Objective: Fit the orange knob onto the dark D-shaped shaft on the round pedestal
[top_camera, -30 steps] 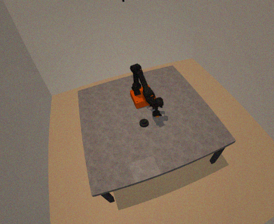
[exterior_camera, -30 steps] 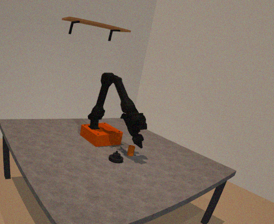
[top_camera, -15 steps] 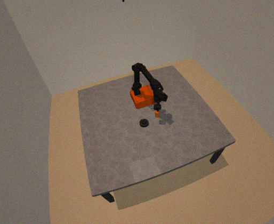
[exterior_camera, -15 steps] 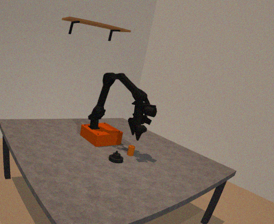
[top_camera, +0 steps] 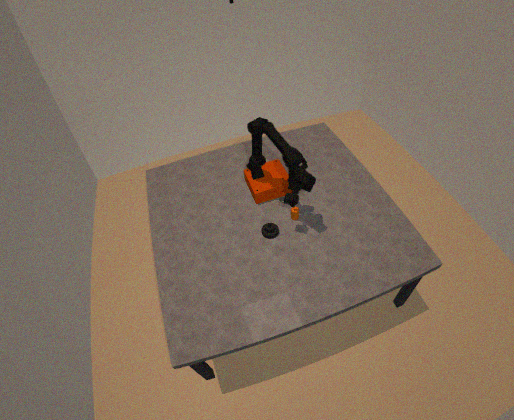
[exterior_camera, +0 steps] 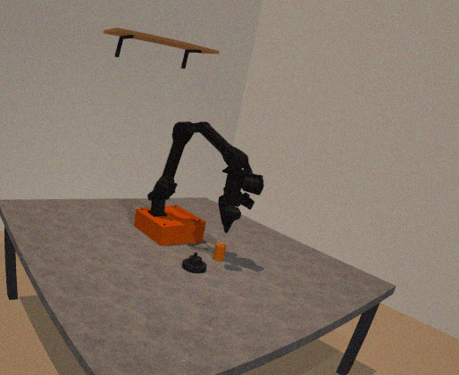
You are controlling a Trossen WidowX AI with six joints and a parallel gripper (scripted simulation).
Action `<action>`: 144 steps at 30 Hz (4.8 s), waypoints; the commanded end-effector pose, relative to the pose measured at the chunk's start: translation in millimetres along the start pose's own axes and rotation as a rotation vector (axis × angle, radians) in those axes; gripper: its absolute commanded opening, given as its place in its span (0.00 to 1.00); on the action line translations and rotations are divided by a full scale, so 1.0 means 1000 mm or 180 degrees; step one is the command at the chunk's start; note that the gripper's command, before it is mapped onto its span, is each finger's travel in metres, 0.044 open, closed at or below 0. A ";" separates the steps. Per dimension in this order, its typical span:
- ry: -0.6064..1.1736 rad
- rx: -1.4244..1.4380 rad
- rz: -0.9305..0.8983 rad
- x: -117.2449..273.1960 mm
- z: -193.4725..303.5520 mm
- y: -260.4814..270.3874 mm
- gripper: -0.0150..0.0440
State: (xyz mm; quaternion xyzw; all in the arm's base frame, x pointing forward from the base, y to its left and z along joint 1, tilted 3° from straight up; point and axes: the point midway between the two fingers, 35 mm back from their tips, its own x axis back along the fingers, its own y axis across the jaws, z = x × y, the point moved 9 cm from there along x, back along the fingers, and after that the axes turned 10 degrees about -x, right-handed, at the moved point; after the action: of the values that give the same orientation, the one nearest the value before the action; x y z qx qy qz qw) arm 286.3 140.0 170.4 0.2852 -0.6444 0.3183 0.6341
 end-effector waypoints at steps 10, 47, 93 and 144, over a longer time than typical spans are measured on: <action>0.0014 -0.2710 0.0018 -0.001 0.000 0.000 1.00; 0.0015 -0.2710 0.0019 -0.059 0.000 0.000 1.00; 0.0017 -0.2710 0.0020 -0.117 0.002 0.000 0.64; 0.0011 -0.2710 0.0027 0.009 0.012 -0.040 0.25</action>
State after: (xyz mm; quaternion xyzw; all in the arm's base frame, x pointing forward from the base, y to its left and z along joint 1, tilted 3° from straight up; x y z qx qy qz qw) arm 303.6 115.1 184.5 -0.0061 -0.7174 0.0255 0.6961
